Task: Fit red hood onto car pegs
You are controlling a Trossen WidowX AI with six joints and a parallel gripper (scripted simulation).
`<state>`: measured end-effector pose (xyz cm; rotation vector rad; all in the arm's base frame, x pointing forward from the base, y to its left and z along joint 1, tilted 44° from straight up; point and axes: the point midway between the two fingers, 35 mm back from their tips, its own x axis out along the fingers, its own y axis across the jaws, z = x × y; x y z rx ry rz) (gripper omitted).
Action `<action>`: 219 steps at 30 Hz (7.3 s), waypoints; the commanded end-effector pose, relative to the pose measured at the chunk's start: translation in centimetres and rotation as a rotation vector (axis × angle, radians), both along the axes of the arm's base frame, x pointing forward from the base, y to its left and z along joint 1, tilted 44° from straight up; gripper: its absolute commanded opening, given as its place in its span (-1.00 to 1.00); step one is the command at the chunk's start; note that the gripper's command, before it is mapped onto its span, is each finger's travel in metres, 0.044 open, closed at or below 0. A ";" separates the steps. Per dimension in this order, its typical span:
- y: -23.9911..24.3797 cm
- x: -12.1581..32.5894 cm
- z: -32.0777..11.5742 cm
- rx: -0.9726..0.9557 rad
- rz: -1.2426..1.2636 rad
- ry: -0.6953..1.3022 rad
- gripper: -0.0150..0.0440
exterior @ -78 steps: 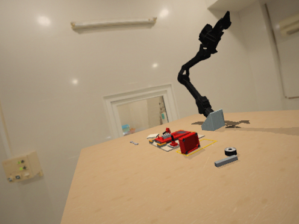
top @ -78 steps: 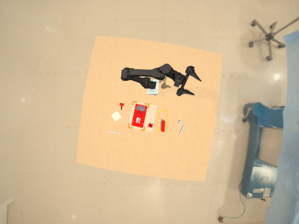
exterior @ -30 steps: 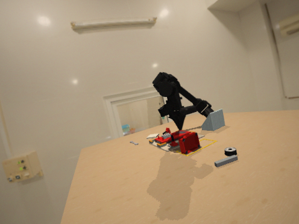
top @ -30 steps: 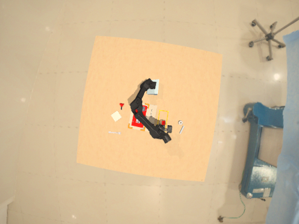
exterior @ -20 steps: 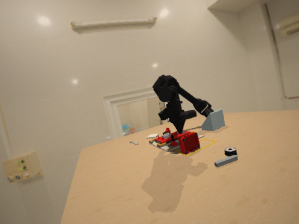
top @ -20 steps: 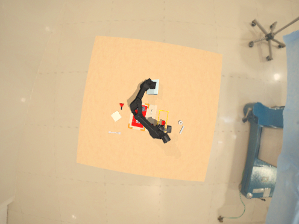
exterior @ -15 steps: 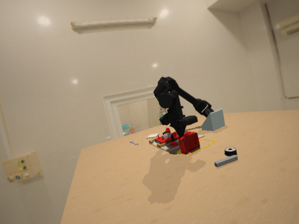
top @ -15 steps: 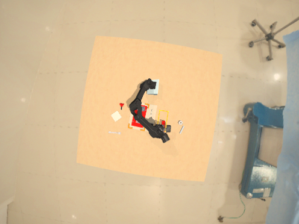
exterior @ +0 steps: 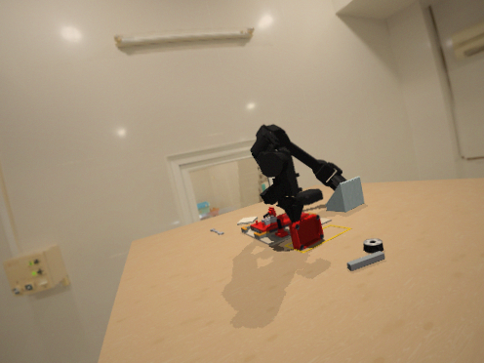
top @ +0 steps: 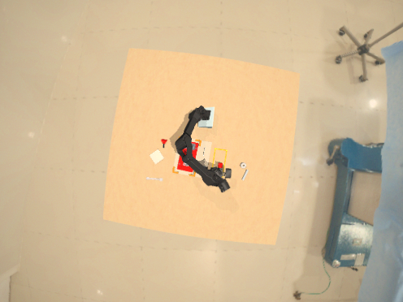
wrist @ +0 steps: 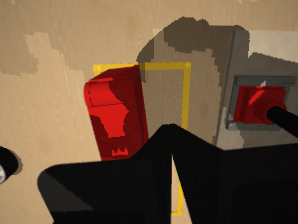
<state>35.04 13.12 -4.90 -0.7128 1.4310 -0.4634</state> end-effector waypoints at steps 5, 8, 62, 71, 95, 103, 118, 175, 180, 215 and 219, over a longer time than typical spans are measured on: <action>0.7 0.1 -0.3 0.003 0.002 -0.009 -0.49; 0.9 0.1 -0.5 0.003 0.002 -0.009 -0.49; 8.4 -1.2 3.2 0.006 0.002 -0.008 -0.49; 8.3 -1.0 2.9 0.007 0.014 -0.015 -0.49; 7.8 -2.2 -3.4 0.007 0.002 -0.009 0.49; 7.5 -2.1 -3.8 0.007 0.002 -0.009 1.00; 6.7 -1.8 -4.8 0.007 0.002 -0.009 1.00; 3.8 -1.5 -7.7 0.005 0.002 -0.010 1.00; 3.6 -1.4 -7.9 0.005 0.002 -0.010 1.00; 3.0 -1.4 -8.6 0.010 -0.004 -0.008 0.53; 3.0 -1.4 -8.5 0.009 -0.004 -0.007 0.24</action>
